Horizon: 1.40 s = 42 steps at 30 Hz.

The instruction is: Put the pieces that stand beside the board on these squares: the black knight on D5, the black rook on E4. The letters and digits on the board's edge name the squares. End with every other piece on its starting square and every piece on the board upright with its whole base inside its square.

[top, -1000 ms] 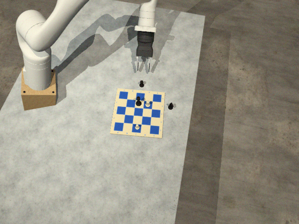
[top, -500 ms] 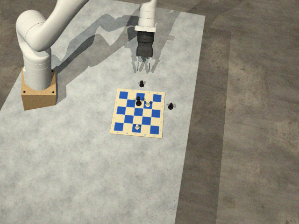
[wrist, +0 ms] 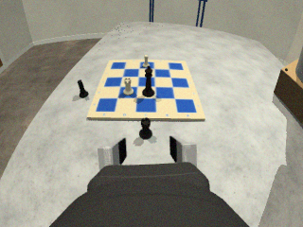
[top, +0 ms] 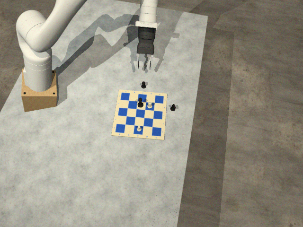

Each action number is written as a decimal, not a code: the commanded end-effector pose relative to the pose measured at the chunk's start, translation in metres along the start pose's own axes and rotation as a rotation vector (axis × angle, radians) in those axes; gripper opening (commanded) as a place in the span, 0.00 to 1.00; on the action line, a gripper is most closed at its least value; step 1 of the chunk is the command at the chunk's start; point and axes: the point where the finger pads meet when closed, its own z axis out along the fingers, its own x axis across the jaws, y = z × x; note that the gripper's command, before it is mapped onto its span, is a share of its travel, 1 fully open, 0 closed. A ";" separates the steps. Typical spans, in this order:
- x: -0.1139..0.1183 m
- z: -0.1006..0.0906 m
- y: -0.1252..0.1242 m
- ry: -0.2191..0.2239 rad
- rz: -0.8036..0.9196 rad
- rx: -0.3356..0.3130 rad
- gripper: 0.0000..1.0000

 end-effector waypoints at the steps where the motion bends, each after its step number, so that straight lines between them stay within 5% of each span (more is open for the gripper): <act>1: -0.004 -0.020 -0.012 -0.012 0.011 -0.017 1.00; 7: -0.002 -0.044 -0.033 -0.012 0.011 -0.017 1.00; 20: 0.000 -0.042 -0.039 0.013 0.019 -0.022 1.00; 26: 0.000 -0.033 -0.045 0.073 0.057 -0.056 1.00; 36: -0.018 0.002 -0.073 0.308 0.309 -0.290 1.00; 42: -0.029 0.008 -0.082 0.339 0.385 -0.354 1.00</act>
